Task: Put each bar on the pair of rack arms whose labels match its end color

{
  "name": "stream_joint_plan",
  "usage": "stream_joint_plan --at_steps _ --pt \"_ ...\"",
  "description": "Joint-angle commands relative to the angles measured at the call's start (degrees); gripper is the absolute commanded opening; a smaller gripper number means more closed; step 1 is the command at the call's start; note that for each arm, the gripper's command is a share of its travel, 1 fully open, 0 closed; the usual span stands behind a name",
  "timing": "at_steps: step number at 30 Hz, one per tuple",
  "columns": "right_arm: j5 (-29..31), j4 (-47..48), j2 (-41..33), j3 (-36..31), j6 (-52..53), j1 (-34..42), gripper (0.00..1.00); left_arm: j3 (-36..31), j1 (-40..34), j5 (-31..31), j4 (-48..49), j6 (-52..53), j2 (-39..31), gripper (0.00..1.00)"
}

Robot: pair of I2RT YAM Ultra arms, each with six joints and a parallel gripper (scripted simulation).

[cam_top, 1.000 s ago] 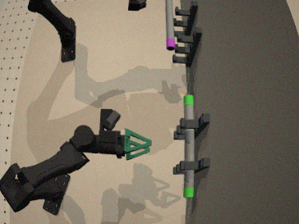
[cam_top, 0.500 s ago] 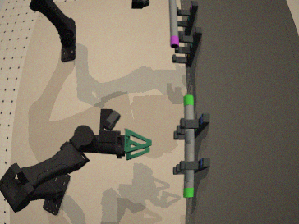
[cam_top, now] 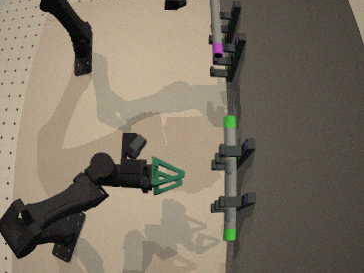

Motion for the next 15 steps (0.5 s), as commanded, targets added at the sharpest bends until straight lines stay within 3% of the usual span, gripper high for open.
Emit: stream_joint_plan --at_steps 1,15 --pt "-0.4 0.3 -1.4 -0.3 0.6 -0.6 1.00 2.8 -0.6 -0.3 2.4 -1.8 0.3 0.00" --pt "-0.4 0.3 -1.4 -0.3 0.6 -0.6 1.00 4.6 -1.2 -0.9 2.4 -1.8 2.0 0.00"
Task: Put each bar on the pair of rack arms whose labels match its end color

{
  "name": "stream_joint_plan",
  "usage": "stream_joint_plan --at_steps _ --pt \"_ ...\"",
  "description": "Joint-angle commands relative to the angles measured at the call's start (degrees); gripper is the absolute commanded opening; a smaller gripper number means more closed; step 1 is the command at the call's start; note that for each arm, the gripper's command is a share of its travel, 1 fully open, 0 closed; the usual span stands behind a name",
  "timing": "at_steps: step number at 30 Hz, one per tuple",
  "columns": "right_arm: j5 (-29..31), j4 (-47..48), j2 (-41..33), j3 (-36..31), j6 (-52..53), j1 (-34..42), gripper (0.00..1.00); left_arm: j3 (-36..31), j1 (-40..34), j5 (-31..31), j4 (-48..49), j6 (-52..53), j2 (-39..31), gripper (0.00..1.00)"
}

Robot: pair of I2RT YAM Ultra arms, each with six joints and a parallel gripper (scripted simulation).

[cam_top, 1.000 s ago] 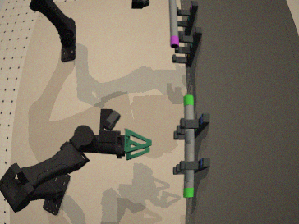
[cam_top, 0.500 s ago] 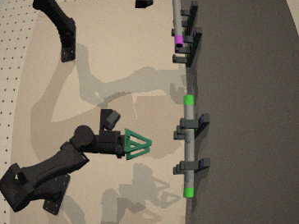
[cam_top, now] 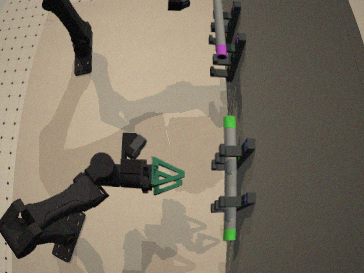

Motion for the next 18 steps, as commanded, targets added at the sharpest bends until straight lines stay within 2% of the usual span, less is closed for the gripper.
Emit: stream_joint_plan --at_steps 1,18 --pt "-0.4 0.3 -1.4 -0.3 0.6 -0.6 1.00 3.3 -0.8 -0.6 2.2 -1.8 0.0 0.00" --pt "-0.4 0.3 -1.4 -0.3 0.6 -0.6 1.00 4.5 -1.3 -1.0 2.3 -1.8 1.2 0.00"
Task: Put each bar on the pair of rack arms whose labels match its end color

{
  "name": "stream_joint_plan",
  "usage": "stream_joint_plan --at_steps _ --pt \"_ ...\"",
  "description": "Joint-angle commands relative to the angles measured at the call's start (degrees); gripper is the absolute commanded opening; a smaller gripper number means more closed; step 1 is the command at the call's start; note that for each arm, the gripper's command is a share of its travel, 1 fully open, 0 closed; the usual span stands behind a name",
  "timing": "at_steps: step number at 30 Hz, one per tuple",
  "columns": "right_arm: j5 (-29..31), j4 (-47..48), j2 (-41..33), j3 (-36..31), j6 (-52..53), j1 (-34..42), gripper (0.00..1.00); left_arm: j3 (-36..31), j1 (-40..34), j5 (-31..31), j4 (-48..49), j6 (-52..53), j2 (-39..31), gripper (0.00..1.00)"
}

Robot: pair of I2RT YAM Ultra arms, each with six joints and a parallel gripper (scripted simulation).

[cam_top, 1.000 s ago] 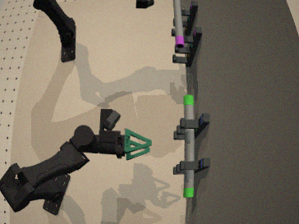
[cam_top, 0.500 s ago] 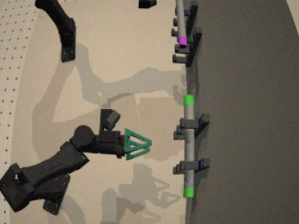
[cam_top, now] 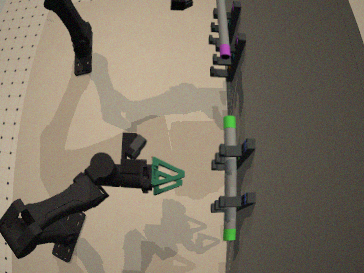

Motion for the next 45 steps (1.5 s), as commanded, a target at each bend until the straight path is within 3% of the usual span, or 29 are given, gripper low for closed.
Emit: stream_joint_plan --at_steps 1,45 --pt "-0.4 0.3 -1.4 -0.3 0.6 -0.6 1.00 2.0 -0.4 -0.2 2.4 -1.8 -0.3 0.00" --pt "-0.4 0.3 -1.4 -0.3 0.6 -0.6 1.00 -1.9 0.2 0.3 6.2 -1.7 -0.5 0.00"
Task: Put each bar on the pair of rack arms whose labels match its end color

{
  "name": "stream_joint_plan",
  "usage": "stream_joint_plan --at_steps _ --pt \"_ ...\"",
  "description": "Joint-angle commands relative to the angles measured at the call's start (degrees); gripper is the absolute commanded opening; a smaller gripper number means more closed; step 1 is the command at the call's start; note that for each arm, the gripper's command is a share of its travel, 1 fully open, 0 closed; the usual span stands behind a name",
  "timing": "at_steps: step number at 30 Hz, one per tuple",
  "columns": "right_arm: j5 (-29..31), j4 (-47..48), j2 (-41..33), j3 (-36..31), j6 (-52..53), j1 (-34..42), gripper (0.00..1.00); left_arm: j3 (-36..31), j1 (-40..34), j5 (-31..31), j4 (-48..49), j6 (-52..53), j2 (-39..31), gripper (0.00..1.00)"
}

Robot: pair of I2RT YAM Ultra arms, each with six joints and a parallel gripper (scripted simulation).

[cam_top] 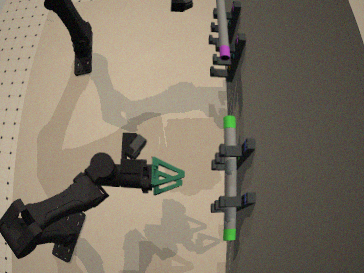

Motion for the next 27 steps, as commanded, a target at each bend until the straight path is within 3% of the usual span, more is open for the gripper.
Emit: stream_joint_plan --at_steps 1,27 --pt "-0.4 0.3 -1.4 -0.3 0.6 -0.6 1.00 -0.1 0.2 0.3 3.4 -1.7 -0.6 0.00" --pt "-0.4 0.3 -1.4 -0.3 0.6 -0.6 1.00 -2.5 0.3 0.5 6.1 -1.7 -0.4 0.00"
